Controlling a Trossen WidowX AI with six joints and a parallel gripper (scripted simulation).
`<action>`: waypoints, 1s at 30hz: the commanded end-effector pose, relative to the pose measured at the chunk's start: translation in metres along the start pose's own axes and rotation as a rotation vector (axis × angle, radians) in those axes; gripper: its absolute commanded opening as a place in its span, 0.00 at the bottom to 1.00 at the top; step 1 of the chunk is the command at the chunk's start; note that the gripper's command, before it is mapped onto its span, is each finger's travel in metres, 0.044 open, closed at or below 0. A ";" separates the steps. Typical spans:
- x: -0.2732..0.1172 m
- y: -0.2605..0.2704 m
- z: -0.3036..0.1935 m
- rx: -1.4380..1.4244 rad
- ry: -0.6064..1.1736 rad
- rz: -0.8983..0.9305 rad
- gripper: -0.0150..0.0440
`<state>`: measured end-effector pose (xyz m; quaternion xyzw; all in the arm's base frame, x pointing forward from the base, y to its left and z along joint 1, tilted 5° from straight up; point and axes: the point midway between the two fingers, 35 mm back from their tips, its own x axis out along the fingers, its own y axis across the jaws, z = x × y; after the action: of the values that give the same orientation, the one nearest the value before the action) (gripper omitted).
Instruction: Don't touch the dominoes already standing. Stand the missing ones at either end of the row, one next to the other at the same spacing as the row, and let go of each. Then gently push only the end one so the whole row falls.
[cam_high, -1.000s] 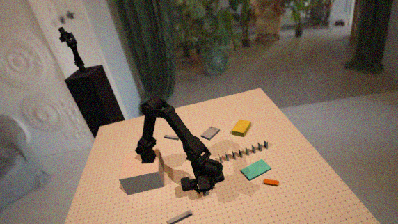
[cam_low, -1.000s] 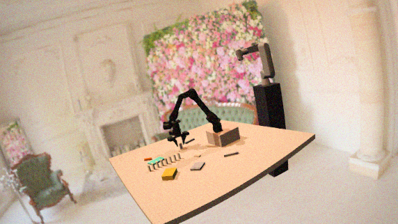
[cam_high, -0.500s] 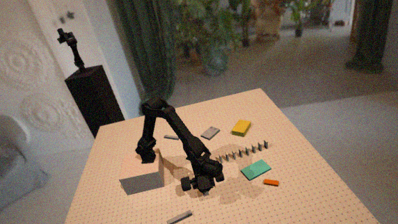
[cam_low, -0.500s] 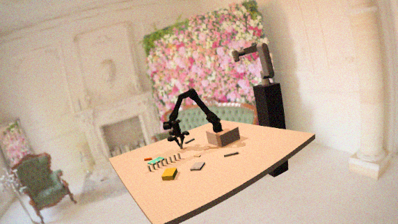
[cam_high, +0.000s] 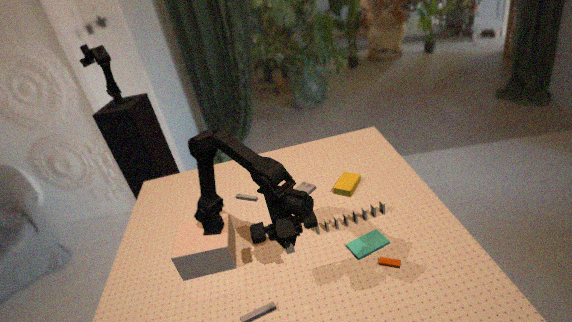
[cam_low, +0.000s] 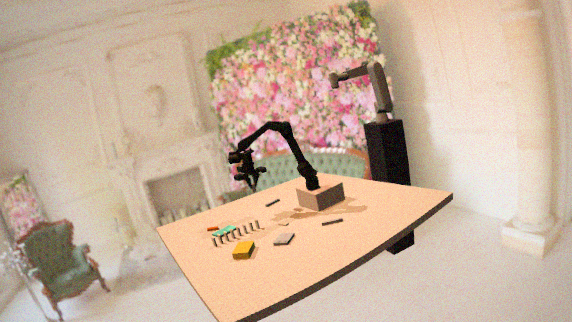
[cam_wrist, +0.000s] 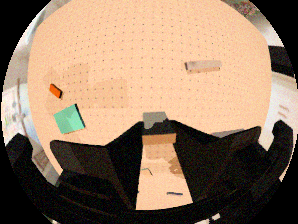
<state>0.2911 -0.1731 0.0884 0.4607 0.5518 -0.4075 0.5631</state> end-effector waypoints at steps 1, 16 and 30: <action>0.000 0.012 -0.019 -0.164 0.012 -0.009 0.44; -0.003 0.083 -0.186 -1.561 0.029 0.020 0.44; 0.064 0.090 -0.187 -1.561 0.029 0.020 0.44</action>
<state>0.3382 0.0317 0.0607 -0.0583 0.6727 0.1103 0.7294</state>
